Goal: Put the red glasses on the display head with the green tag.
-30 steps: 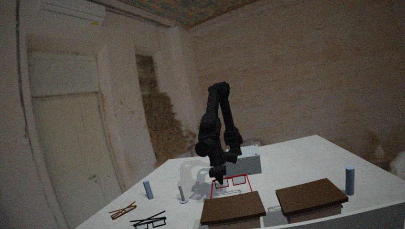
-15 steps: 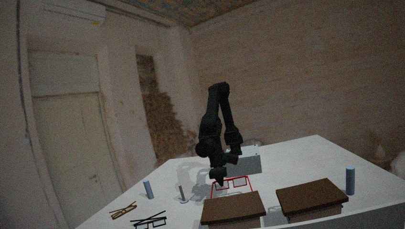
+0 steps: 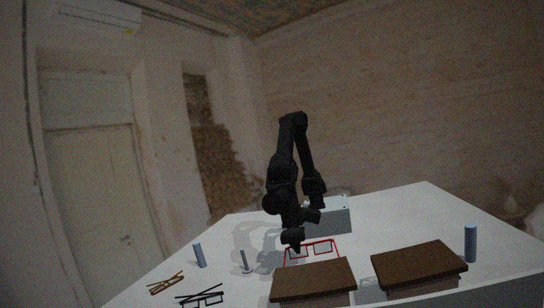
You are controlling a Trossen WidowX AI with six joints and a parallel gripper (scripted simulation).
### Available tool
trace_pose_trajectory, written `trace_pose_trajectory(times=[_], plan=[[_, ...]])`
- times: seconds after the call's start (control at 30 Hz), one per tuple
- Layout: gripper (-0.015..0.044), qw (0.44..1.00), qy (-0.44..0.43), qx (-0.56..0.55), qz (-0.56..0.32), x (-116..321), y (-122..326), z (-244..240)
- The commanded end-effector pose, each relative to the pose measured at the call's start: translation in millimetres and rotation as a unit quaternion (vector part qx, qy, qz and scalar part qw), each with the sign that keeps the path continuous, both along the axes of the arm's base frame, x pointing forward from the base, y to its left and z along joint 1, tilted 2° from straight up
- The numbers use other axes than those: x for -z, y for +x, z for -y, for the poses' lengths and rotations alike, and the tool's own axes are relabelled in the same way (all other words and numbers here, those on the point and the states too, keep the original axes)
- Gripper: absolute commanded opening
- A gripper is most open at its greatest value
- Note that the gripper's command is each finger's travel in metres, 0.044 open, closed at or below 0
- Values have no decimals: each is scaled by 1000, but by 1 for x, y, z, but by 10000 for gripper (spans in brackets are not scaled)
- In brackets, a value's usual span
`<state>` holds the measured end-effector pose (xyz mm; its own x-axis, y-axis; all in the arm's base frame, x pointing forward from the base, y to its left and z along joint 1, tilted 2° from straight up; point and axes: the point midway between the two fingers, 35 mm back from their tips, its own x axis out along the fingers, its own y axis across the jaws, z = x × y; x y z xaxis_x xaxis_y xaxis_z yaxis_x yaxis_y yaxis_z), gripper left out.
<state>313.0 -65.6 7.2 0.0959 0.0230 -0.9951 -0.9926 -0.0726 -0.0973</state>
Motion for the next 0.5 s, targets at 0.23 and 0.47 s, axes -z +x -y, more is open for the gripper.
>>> trace_pose_trajectory(times=[0.23, 0.47], plan=[[0, 1000, -2, 2, 0, -1, 17, -1], [0, 1000, -2, 2, 1, -2, 27, -2]])
